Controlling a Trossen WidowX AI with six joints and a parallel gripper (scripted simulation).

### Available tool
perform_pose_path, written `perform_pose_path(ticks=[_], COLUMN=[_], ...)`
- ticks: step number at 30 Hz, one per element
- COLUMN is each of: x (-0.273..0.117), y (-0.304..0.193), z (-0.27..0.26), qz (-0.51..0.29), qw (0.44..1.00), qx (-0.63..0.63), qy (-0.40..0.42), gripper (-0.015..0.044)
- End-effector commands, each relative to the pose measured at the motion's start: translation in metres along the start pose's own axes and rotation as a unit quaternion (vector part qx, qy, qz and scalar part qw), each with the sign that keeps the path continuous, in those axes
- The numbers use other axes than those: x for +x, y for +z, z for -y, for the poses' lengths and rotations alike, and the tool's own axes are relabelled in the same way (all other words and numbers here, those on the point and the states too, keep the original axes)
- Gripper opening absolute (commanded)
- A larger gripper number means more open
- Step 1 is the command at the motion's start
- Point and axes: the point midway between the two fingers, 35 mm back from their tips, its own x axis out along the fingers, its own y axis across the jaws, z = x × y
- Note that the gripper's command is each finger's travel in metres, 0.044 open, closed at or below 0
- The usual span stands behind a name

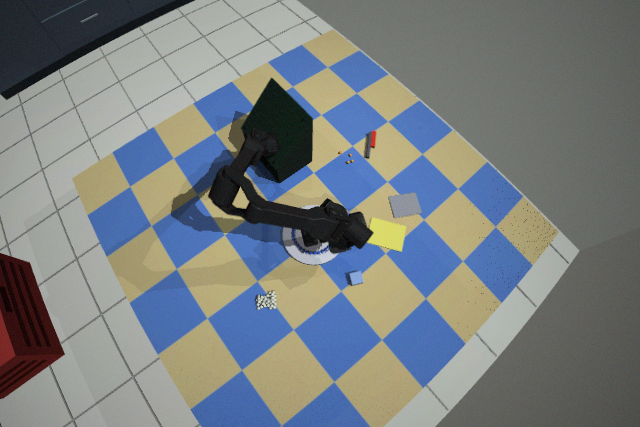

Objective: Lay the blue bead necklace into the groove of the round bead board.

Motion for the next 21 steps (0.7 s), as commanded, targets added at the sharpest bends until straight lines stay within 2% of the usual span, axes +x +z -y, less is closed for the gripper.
perform_pose_path(ticks=[1,10,15,21], x=[0.005,0.017,0.015,0.015], y=[-0.001,-0.002,-0.001,-0.001], z=[0.000,0.001,0.001,0.001], qz=[0.001,0.000,-0.002,-0.002], qw=[1.000,1.000,1.000,1.000], qx=[-0.005,-0.006,-0.002,-0.002], qy=[-0.002,-0.003,-0.001,-0.001], gripper=[0.0120,0.0120,0.0000,0.0000])
